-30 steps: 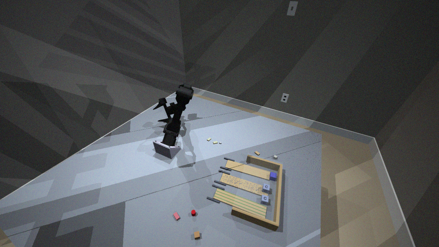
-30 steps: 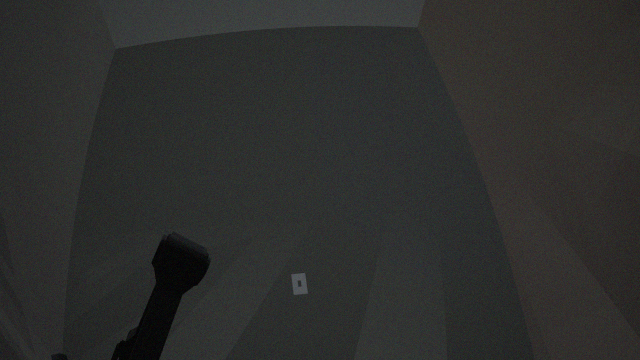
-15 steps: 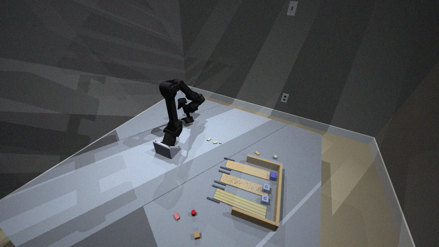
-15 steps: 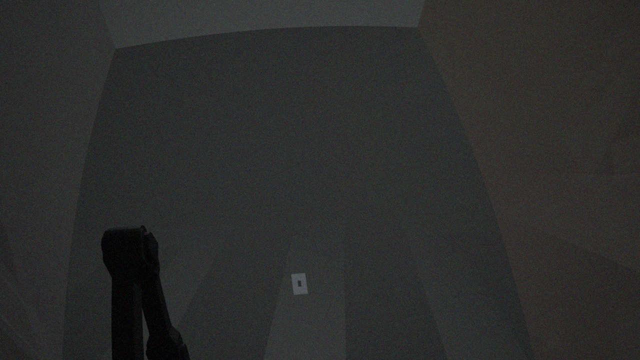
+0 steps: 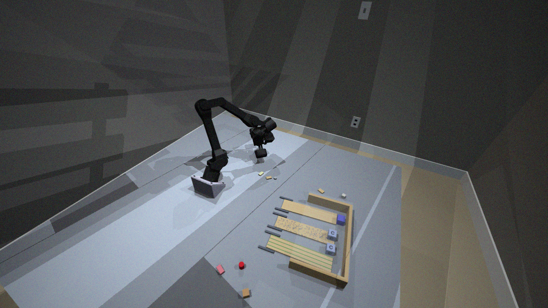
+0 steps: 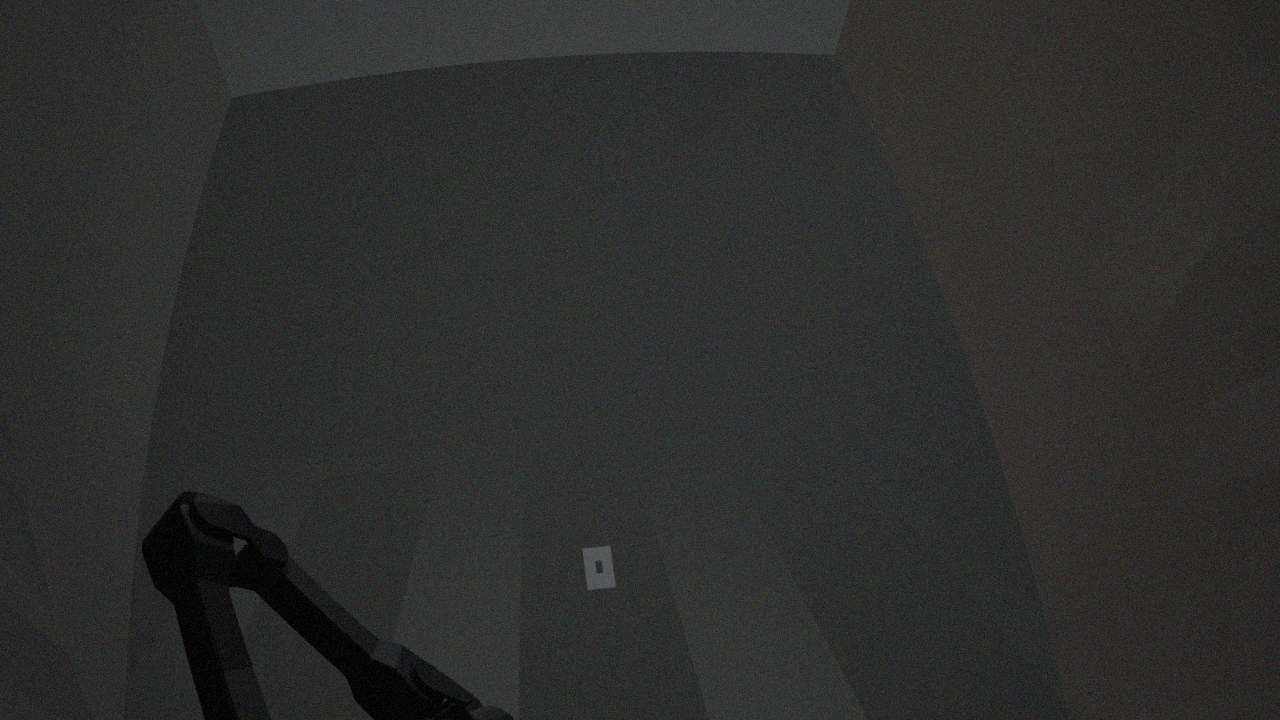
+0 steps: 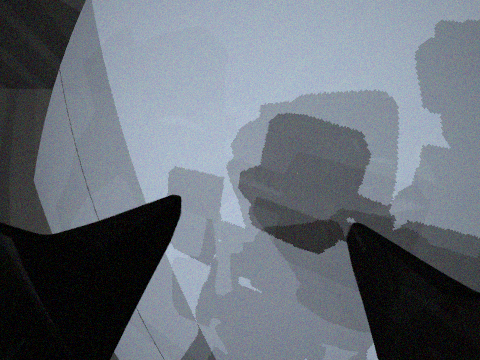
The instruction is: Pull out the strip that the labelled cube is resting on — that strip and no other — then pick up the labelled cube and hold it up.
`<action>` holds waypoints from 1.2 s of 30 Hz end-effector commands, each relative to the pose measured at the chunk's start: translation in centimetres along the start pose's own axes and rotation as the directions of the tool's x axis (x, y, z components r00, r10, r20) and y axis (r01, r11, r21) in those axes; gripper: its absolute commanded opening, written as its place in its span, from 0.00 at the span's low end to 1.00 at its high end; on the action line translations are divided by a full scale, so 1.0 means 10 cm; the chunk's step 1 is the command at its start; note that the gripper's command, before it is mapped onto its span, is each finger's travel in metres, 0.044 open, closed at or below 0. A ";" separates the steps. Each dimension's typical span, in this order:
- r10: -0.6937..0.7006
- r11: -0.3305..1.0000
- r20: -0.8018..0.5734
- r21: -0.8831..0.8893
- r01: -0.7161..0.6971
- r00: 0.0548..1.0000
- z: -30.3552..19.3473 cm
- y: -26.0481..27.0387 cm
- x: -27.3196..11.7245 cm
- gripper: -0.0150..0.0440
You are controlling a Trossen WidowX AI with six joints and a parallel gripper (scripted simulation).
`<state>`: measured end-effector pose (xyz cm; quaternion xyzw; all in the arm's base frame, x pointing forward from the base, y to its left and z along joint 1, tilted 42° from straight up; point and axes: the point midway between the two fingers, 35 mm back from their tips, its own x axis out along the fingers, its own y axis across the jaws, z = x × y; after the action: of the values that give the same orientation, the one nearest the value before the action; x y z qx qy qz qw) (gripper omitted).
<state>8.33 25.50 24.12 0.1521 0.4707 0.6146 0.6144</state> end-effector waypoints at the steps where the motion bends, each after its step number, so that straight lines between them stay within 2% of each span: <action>1: -0.080 0.996 0.102 0.042 0.076 0.992 0.29 -0.37 -0.14 0.93; 8: -0.266 0.961 0.296 0.157 0.228 0.917 0.70 -1.21 -0.68 0.93; 15: -0.470 0.880 0.443 0.305 0.364 0.764 0.78 -2.03 -1.50 0.93; 22: -0.646 0.762 0.521 0.484 0.430 0.558 0.47 -2.68 -2.45 0.93; 30: -0.783 0.622 0.542 0.670 0.405 0.306 -0.30 -3.10 -3.47 0.93; 36: -0.792 0.610 0.540 0.684 0.400 0.284 -0.38 -3.12 -3.54 0.93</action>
<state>31.59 -14.06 12.35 0.3495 0.2736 0.0630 0.8939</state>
